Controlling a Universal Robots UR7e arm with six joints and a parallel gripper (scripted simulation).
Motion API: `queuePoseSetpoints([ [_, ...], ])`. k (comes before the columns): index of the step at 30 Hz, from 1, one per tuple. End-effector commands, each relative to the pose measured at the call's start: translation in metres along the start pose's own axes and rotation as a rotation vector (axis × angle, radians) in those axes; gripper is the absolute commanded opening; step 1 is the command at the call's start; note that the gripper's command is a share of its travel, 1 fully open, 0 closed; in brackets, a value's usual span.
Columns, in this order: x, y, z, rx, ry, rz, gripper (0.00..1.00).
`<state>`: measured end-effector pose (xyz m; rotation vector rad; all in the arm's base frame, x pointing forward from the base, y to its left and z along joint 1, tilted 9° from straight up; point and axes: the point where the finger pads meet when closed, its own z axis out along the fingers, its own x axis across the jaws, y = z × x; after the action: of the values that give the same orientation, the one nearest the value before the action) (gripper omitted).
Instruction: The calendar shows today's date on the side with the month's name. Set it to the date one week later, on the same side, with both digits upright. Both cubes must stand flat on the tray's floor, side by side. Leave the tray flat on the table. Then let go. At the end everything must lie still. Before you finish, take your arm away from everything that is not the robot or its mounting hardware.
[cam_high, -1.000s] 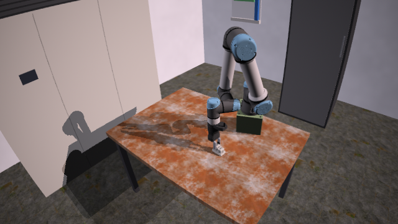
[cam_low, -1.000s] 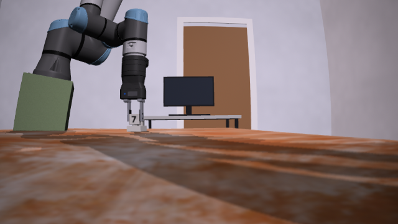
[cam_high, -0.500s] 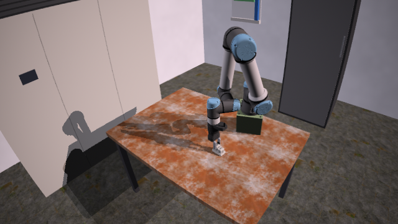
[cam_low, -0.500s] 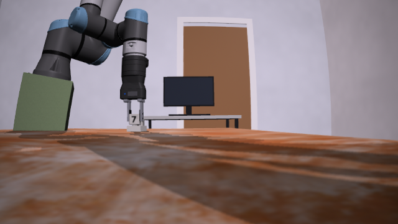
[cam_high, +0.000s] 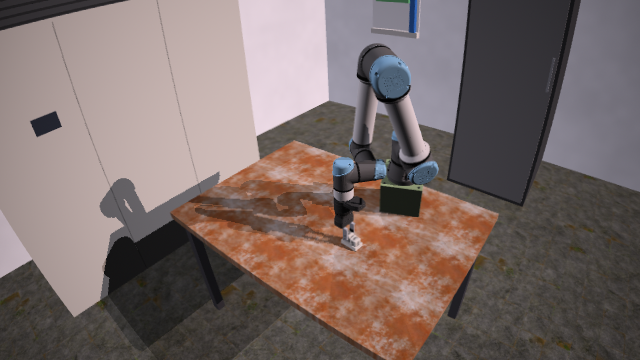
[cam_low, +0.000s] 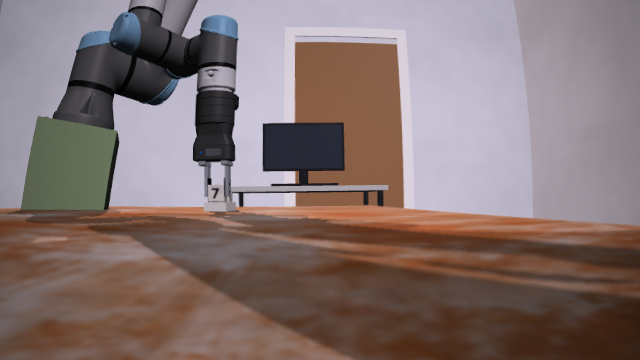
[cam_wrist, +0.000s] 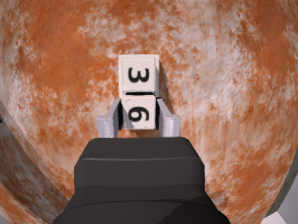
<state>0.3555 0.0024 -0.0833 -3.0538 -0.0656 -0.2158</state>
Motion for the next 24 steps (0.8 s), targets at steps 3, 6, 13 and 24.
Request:
queuePoseSetpoints([
  [3,0.0003,0.0001,0.0023,0.0,0.001,0.0,0.6],
  [6,0.0003,0.0001,0.0037,0.0,0.001,0.0,0.6],
  [13,0.0003,0.0001,0.0061,0.0,0.001,0.0,0.6],
  [24,0.0003,0.0001,0.0068,0.0,0.001,0.0,0.6],
])
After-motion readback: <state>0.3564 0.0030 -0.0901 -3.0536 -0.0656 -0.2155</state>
